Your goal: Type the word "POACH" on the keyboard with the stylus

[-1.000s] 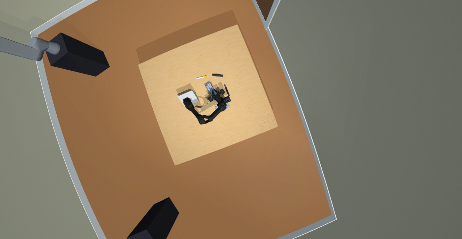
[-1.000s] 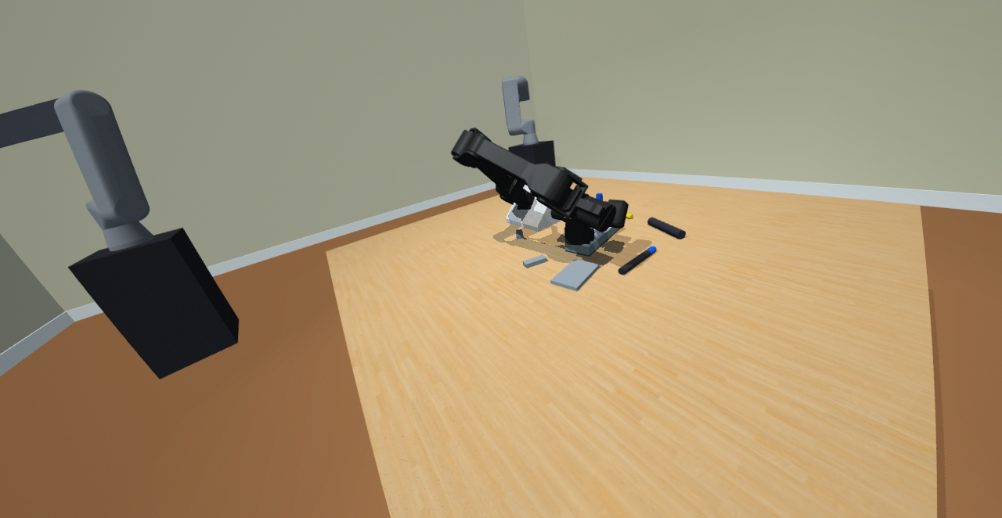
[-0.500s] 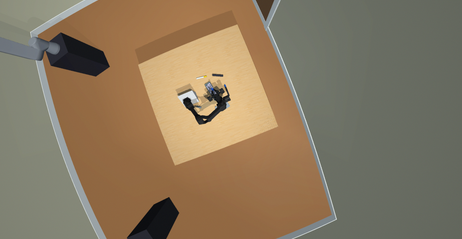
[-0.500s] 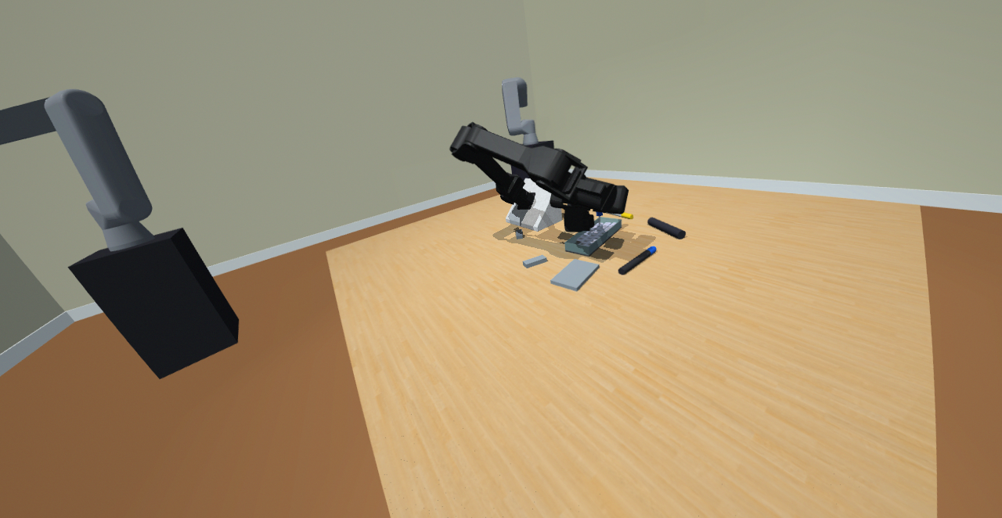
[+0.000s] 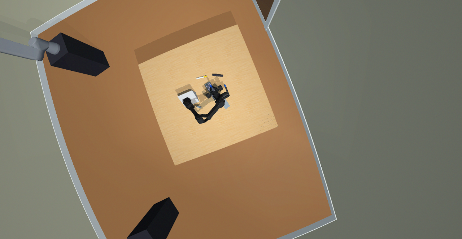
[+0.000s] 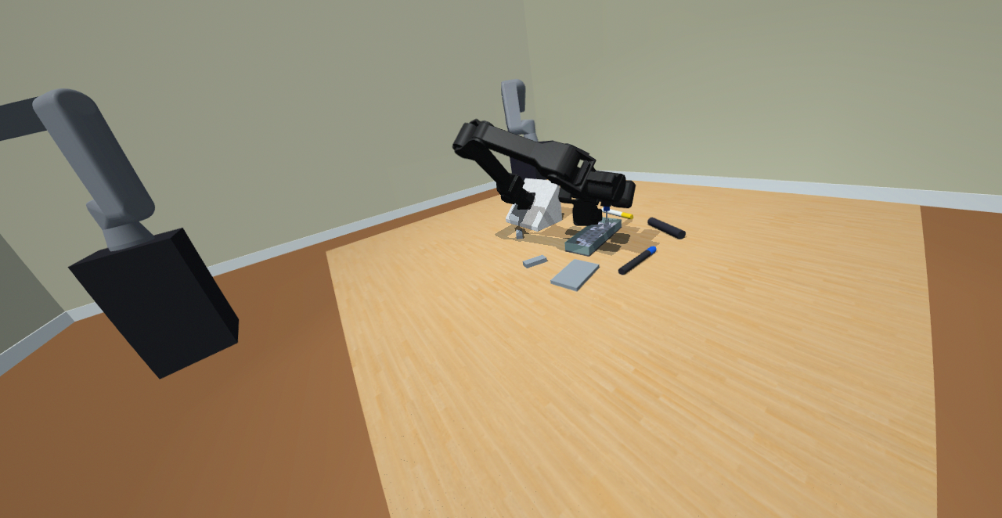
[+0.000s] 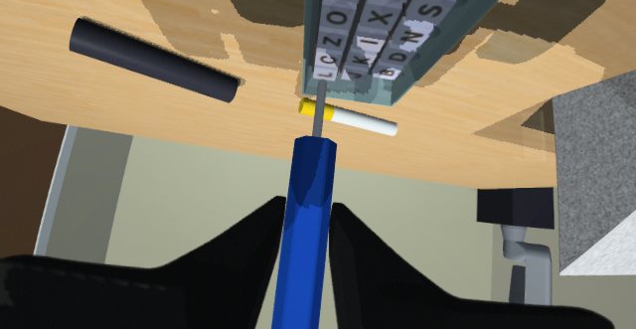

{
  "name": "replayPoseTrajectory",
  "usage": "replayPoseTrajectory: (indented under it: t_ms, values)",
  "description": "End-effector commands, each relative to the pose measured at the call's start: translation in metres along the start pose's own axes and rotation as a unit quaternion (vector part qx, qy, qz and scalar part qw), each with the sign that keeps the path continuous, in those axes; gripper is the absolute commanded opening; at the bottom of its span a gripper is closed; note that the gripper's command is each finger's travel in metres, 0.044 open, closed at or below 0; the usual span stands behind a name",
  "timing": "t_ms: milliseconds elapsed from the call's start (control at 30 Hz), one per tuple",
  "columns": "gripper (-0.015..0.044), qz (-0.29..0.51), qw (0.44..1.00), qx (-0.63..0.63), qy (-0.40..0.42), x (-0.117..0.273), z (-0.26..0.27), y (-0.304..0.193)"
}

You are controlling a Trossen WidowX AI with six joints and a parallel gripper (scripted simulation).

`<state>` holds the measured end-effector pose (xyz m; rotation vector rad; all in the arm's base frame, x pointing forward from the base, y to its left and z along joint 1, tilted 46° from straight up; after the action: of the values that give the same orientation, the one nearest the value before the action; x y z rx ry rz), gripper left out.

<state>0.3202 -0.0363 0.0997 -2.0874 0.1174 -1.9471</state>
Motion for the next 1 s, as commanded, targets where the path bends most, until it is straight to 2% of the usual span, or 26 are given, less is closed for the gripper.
replayPoseTrajectory:
  t_ms: [0,767,867,967]
  values:
    - [0.0,0.002,1.0,-0.004,-0.002,-0.006,-0.0028,0.0067]
    - [0.0,0.002,1.0,-0.004,-0.002,-0.0105,-0.0048,0.0147]
    - [0.0079,0.002,1.0,-0.004,-0.002,-0.0123,-0.0048,0.0148]
    - [0.0081,0.002,1.0,-0.004,-0.002,-0.0132,-0.0052,0.0163]
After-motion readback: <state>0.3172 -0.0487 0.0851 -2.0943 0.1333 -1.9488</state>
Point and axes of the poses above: the point midway between the two fingers, 35 mm back from their tips, its own x axis back along the fingers, its own z axis across the jaws, y = z × x, the point moved 6 cm from there along x, back along the fingers, and after that the axes turned 12 degrees about x, right-handed, at the moved point
